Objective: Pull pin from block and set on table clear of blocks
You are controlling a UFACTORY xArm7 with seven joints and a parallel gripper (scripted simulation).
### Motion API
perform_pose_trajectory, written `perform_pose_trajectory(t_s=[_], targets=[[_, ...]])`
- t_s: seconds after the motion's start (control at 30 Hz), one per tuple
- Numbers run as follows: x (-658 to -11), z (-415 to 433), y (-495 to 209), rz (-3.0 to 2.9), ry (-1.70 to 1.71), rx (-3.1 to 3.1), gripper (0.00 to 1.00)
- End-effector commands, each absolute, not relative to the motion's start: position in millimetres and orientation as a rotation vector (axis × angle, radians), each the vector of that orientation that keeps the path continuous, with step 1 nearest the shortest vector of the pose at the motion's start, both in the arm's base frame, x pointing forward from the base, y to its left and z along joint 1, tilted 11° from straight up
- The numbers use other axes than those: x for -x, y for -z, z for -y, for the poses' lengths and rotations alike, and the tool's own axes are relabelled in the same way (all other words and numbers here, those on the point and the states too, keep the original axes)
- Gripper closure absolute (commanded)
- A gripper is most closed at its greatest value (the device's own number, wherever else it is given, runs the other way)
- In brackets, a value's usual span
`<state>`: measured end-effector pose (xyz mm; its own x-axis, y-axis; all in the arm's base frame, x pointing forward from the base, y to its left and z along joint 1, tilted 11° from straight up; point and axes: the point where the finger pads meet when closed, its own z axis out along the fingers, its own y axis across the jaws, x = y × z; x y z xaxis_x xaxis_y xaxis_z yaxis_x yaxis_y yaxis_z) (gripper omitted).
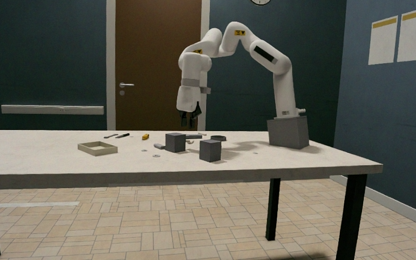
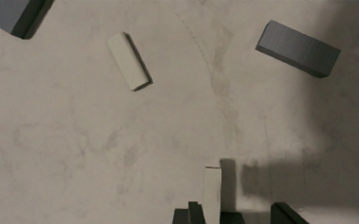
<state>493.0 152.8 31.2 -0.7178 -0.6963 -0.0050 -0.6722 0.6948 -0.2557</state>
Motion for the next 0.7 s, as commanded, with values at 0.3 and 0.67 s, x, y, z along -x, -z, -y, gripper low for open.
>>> perform_pose_trajectory(t_s=[0.3,0.67], targets=[[-496.2,-152.6,-26.7,-2.803,0.343,1.124,0.55],[-501.9,-145.3,-6.6,-2.839,0.286,1.09,0.55]])
